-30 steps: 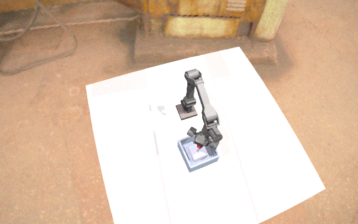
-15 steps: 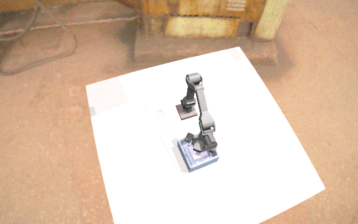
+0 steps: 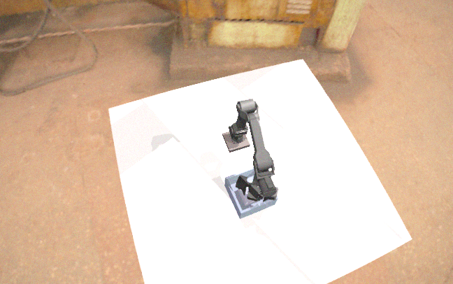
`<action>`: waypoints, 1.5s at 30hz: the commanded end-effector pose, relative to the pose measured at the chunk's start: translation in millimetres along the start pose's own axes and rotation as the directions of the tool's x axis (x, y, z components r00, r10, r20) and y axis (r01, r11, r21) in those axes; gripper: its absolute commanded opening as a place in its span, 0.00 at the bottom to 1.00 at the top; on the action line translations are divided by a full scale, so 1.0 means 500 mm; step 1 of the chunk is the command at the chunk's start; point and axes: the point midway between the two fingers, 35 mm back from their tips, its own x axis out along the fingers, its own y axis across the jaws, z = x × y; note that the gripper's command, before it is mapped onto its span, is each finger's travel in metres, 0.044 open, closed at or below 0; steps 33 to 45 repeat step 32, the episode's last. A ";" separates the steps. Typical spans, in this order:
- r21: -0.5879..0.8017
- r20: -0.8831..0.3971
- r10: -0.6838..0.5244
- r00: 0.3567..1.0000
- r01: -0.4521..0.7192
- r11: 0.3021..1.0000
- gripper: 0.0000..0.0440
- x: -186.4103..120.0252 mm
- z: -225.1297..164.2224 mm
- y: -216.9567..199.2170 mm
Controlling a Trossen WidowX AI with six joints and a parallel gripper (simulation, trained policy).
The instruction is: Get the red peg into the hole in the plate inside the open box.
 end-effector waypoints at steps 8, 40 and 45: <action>-0.022 -0.003 0.129 0.992 -0.129 0.991 1.00 -0.058 0.056 0.081; -0.029 0.006 0.165 0.986 -0.165 0.986 1.00 -0.077 0.070 0.106; -0.029 0.006 0.165 0.986 -0.165 0.986 1.00 -0.077 0.070 0.106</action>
